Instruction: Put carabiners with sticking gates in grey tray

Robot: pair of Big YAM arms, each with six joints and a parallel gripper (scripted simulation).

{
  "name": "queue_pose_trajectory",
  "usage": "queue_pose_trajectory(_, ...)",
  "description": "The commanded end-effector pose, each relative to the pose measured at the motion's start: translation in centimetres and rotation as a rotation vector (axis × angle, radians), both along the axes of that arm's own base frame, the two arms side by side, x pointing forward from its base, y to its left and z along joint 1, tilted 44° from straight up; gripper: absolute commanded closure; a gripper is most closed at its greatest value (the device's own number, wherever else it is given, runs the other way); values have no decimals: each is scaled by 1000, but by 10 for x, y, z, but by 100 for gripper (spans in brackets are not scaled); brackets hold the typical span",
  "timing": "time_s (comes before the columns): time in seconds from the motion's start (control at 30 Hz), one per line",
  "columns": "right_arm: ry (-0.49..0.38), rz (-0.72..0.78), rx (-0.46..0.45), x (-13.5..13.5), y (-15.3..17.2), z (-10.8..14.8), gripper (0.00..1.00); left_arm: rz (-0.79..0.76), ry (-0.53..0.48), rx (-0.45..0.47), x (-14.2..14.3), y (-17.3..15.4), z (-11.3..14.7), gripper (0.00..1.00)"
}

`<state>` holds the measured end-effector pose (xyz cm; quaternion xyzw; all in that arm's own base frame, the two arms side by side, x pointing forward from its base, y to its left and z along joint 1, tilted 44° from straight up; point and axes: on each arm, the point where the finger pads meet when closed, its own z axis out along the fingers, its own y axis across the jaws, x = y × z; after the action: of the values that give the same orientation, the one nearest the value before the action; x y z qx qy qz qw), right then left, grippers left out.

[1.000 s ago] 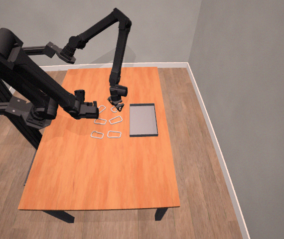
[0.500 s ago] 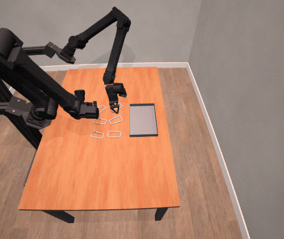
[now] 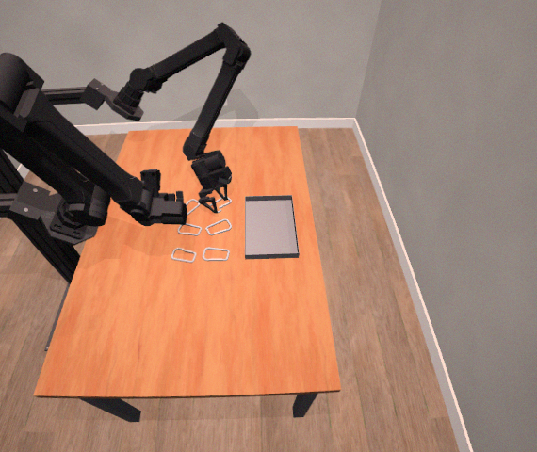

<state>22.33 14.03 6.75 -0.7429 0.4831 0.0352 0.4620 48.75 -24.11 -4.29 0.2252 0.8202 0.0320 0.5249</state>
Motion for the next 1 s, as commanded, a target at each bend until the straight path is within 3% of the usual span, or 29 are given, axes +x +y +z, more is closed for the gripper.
queue_pose_trajectory(0.0, -5, 8, -2, 1, 1, 1, 0, -98, -86, 129, -2, 7, 1, 0)
queue_pose_trajectory(0.17, -5, 8, -2, 1, 1, 1, 0, -154, -167, 220, -6, 21, 3, 0)
queue_pose_trajectory(0.4, -5, 8, -2, 1, 1, 1, 0, -96, -167, 239, -5, 60, -7, 0)
queue_pose_trajectory(0.97, -5, 8, -2, 1, 1, 1, 0, -104, -177, 229, -5, 51, 1, 0)
